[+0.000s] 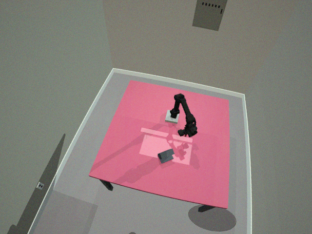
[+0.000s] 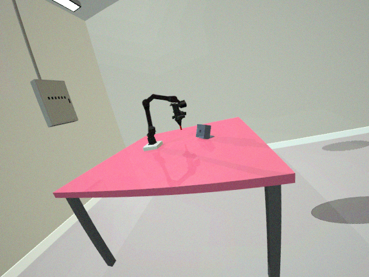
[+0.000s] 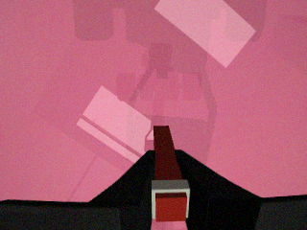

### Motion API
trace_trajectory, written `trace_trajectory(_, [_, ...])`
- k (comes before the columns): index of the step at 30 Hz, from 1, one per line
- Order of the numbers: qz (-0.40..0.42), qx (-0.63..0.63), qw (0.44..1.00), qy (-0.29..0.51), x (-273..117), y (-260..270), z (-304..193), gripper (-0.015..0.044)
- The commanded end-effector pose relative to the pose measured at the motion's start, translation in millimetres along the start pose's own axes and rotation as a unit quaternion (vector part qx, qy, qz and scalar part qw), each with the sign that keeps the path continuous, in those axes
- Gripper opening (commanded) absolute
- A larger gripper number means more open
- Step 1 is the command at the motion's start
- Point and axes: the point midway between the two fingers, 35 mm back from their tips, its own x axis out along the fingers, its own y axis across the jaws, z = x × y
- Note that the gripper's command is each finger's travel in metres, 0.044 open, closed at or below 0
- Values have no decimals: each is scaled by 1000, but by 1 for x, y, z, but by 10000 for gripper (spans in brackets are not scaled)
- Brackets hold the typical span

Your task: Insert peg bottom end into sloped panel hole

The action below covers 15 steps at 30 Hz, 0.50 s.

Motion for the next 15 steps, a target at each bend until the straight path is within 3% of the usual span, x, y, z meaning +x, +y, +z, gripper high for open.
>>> trace_trajectory(1, [9, 1, 1000, -5, 2, -3, 1, 0])
trace_trajectory(15, [36, 10, 999, -23, 9, -15, 5, 0])
